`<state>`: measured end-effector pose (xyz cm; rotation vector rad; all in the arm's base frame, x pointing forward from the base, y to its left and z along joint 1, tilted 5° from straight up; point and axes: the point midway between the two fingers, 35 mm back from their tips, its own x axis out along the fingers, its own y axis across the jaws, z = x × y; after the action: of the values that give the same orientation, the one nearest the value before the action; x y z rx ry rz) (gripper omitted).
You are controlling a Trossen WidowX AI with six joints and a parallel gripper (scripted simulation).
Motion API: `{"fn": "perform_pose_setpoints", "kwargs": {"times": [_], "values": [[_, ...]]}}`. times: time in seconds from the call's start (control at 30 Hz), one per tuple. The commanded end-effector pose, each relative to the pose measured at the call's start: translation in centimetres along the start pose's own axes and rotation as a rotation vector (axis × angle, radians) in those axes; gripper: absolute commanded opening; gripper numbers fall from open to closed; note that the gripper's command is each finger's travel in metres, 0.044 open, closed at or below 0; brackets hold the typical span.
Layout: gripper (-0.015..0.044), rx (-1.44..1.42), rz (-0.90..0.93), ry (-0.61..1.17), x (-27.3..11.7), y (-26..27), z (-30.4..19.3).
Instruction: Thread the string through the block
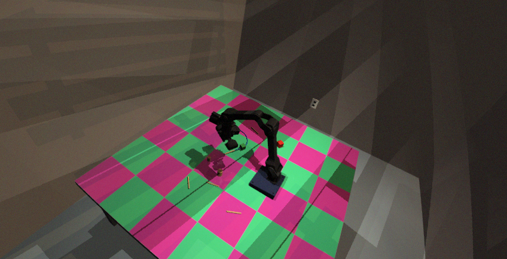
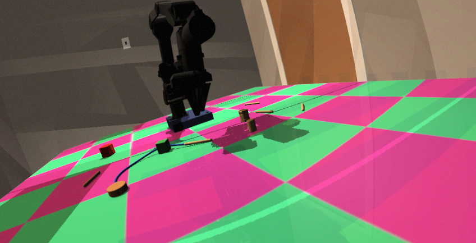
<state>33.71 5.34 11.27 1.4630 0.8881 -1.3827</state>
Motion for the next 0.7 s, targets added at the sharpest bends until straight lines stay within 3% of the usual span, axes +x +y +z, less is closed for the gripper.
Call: {"fn": "perform_pose_setpoints", "kwargs": {"times": [0.0, 0.1, 0.67], "values": [[0.0368, -0.001, -0.006, -0.003, 0.3, -0.1, 0.0], [0.044, 0.0, -0.003, -0.002, -1.7, 0.1, 0.2], [0.044, 0.0, 0.001, 0.001, -2.5, 0.1, 0.3]]}}
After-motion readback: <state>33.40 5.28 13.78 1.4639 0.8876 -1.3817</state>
